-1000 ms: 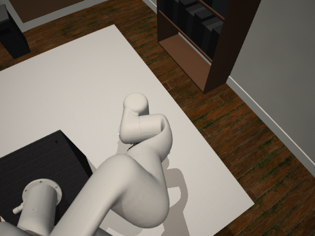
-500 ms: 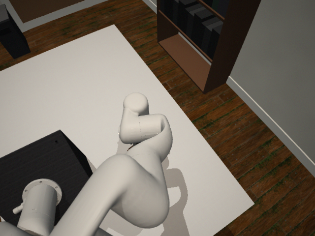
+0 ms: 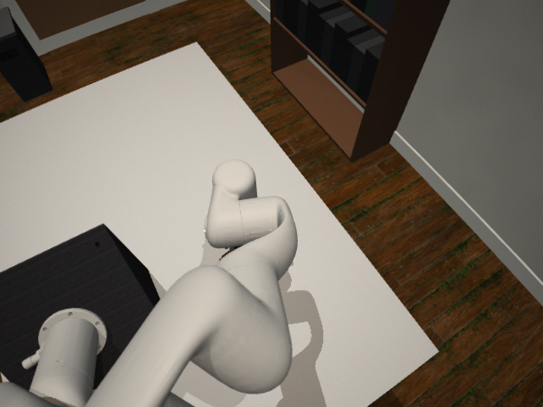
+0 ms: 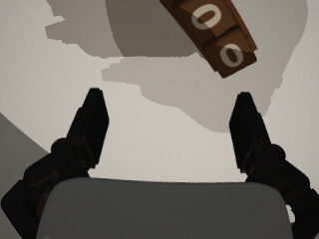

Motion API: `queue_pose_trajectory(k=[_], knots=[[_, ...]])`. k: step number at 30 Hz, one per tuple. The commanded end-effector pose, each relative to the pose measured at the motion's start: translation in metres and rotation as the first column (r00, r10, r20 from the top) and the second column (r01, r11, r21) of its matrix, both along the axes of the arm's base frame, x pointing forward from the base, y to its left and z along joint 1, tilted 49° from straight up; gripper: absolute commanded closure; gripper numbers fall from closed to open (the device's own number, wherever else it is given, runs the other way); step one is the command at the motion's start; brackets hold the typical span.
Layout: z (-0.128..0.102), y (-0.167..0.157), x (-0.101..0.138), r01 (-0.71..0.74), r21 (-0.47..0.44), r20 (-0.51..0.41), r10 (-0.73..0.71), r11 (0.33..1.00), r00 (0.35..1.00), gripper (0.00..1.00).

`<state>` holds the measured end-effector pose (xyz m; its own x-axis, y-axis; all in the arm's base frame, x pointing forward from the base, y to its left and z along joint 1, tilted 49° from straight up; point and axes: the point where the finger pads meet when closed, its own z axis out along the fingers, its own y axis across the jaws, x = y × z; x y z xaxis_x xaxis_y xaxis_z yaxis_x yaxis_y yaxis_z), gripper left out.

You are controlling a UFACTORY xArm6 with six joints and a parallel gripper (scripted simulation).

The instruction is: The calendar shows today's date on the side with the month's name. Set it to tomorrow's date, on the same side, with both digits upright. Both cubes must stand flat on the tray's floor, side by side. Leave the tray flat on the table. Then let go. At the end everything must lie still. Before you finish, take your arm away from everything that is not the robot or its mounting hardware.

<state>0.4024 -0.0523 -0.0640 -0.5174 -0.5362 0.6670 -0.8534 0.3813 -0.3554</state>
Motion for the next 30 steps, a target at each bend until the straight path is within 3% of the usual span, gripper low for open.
queue_pose_trajectory(k=[1,8,13,20,30], knots=[[0.001,0.001,0.001,-0.002,0.001,0.003,0.002,1.0,1.0,0.0],[0.0,0.002,0.001,0.046,-0.002,0.058,-0.046,0.999,0.997,0.0],[-0.002,0.003,0.002,0.164,0.001,0.193,-0.161,0.986,0.968,0.0],[-0.013,0.011,0.003,0.183,0.003,0.214,-0.179,0.983,0.96,0.0],[-0.02,0.016,0.004,0.332,0.036,0.384,-0.32,0.942,0.866,0.0]])
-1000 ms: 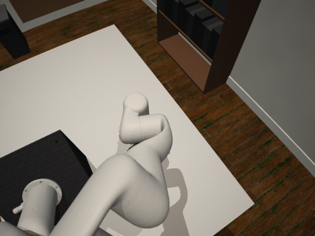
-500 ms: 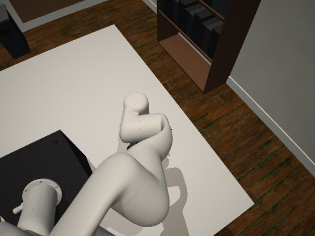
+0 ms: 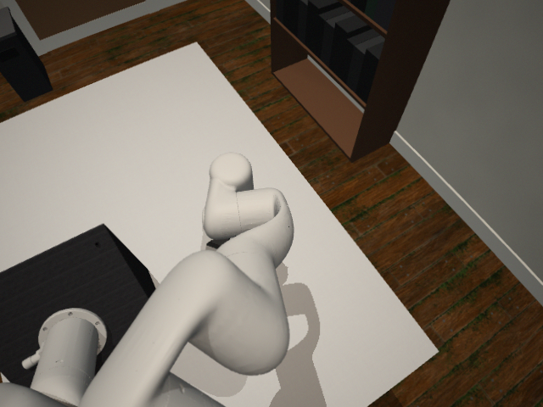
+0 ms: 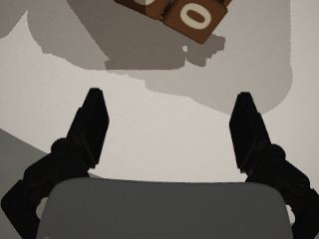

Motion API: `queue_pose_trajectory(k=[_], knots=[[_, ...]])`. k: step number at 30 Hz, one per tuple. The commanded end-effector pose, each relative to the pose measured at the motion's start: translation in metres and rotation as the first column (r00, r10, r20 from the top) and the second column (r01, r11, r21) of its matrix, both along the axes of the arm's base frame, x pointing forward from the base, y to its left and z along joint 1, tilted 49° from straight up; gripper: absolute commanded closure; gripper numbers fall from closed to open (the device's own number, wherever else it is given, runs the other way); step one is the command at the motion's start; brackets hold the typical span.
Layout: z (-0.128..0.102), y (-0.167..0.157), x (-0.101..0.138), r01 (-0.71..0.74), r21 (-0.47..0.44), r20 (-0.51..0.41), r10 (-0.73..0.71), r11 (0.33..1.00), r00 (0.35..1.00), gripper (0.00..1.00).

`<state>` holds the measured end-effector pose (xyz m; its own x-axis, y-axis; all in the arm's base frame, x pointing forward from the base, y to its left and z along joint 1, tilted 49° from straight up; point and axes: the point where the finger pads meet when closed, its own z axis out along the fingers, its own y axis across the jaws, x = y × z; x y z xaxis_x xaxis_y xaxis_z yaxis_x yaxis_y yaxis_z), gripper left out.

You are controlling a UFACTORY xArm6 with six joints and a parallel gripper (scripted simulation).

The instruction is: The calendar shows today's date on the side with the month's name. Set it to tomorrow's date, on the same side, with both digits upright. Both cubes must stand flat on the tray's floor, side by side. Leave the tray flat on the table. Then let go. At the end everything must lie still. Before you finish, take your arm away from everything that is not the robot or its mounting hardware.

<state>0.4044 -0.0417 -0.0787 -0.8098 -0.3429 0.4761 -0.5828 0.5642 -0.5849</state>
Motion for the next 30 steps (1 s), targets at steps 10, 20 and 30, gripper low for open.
queue_pose_trajectory(k=[10,20,30], knots=[[-0.013,0.011,0.003,0.172,-0.001,0.208,-0.168,0.985,0.964,0.0],[-0.024,0.019,0.004,0.245,0.01,0.29,-0.238,0.969,0.927,0.0],[-0.027,0.021,0.005,0.379,0.05,0.442,-0.361,0.924,0.821,0.0]])
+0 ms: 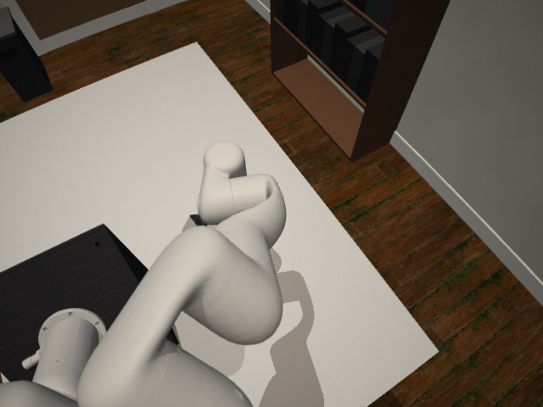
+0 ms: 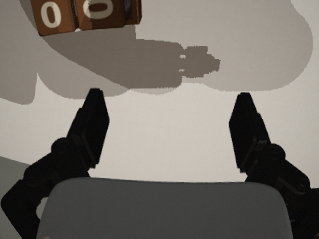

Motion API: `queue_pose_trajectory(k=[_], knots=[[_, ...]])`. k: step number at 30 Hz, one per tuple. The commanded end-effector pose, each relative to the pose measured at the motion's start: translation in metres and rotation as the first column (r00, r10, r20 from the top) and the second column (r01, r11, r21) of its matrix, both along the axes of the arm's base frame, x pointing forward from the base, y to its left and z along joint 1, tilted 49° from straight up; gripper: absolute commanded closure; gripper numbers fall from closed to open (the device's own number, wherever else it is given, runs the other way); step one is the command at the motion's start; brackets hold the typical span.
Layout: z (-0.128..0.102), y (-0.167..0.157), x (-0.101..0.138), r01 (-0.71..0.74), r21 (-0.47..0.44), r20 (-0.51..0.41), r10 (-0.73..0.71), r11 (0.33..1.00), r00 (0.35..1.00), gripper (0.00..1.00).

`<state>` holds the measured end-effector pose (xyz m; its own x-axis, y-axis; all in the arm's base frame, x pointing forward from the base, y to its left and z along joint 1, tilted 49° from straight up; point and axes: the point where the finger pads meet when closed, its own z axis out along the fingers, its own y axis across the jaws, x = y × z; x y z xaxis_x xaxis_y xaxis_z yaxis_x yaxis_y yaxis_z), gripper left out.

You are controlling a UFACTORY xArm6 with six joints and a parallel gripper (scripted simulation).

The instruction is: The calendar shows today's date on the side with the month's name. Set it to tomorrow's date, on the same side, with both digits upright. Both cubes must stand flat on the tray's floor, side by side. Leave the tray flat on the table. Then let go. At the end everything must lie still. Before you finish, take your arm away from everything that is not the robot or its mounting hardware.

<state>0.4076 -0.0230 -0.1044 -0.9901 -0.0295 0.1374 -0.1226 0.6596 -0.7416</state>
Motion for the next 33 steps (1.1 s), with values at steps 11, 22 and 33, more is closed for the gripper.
queue_pose_trajectory(k=[11,22,33], knots=[[-0.012,0.011,0.003,0.161,-0.002,0.196,-0.158,0.987,0.968,0.0],[-0.024,0.019,0.004,0.259,0.013,0.306,-0.25,0.966,0.918,0.0],[-0.027,0.021,0.005,0.391,0.055,0.455,-0.371,0.919,0.809,0.0]])
